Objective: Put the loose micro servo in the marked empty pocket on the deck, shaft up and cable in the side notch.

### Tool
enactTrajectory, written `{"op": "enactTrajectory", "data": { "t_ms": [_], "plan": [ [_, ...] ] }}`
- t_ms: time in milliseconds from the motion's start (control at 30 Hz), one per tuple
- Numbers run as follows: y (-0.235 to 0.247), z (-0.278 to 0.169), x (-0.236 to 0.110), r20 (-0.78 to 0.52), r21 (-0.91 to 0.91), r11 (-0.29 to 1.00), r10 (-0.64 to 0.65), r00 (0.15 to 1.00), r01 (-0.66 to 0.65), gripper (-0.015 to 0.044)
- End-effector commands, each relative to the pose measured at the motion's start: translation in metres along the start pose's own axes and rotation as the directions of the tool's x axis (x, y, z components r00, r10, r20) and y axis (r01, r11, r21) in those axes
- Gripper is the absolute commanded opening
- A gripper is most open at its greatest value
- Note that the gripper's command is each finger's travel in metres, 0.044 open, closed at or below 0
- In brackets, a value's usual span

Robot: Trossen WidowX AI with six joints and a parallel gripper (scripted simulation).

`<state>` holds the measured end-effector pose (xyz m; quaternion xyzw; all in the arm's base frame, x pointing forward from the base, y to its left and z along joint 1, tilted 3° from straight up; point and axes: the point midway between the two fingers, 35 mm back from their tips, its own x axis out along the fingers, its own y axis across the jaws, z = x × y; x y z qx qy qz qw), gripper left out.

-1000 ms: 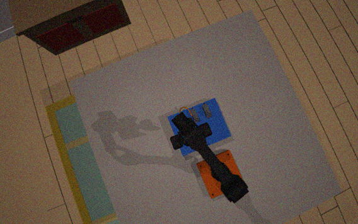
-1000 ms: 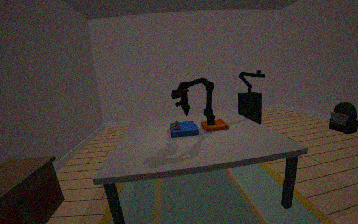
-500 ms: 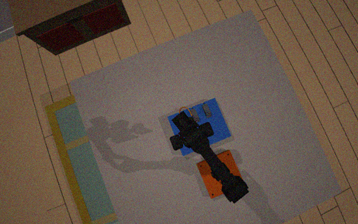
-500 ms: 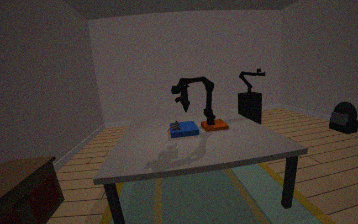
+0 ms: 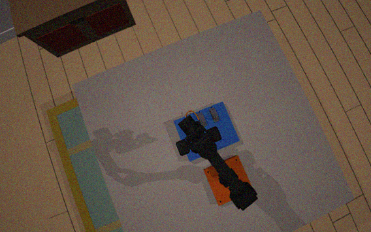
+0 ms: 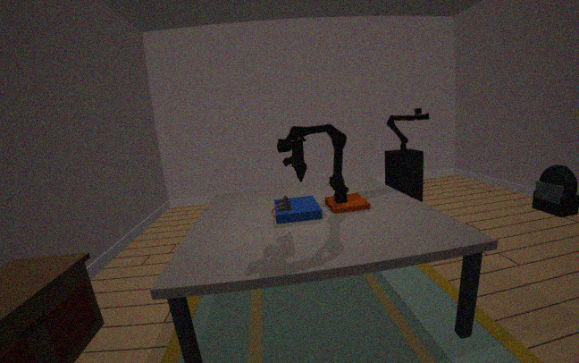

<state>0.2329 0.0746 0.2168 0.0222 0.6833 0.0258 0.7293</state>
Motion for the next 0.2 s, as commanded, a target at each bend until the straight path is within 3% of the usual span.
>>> {"op": "enactTrajectory", "data": {
  "t_ms": [0, 167],
  "plan": [
    [-0.0002, -0.0004, 0.0001, -0.003, -0.005, 1.000, -0.001, 1.000, 0.001, 0.0440],
    [-0.0002, -0.0004, 0.0001, -0.003, -0.005, 1.000, -0.001, 1.000, 0.001, 0.0440]
  ]
}}
